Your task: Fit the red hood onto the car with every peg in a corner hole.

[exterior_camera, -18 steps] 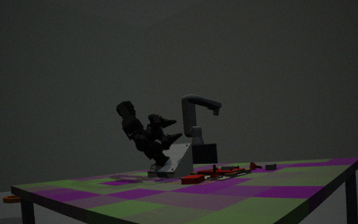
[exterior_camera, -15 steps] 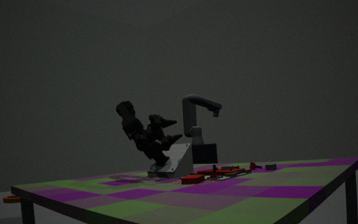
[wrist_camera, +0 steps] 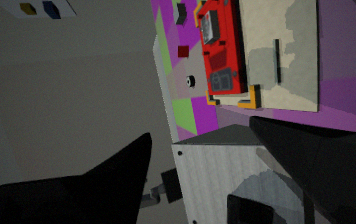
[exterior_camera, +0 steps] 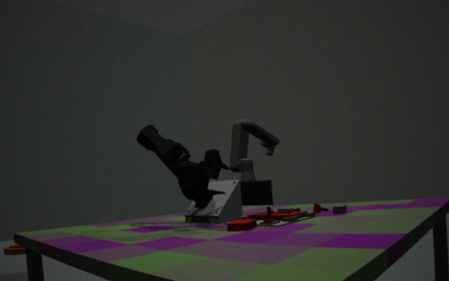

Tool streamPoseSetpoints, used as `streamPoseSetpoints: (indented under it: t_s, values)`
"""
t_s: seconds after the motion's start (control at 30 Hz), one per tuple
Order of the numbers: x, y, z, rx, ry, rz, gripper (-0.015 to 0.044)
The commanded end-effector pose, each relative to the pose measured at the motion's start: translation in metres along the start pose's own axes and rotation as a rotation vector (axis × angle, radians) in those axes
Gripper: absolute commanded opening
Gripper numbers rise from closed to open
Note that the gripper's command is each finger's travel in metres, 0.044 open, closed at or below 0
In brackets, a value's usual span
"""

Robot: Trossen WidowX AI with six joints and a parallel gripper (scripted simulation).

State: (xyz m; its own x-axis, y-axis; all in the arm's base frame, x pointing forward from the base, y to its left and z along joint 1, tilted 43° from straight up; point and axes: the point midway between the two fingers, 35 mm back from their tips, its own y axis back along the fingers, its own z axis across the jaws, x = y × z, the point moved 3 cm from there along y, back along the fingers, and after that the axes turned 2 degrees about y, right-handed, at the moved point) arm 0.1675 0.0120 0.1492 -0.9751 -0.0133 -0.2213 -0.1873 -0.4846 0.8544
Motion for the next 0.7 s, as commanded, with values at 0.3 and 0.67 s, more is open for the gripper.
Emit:
streamPoseSetpoints:
  t_s: [0.3,0.67]
  values:
    - [-0.091,-0.01,-0.048,0.91,-0.735,-0.105,0.044]
    - [-0.14,-0.024,-0.04,1.148,-0.883,-0.5,0.044]
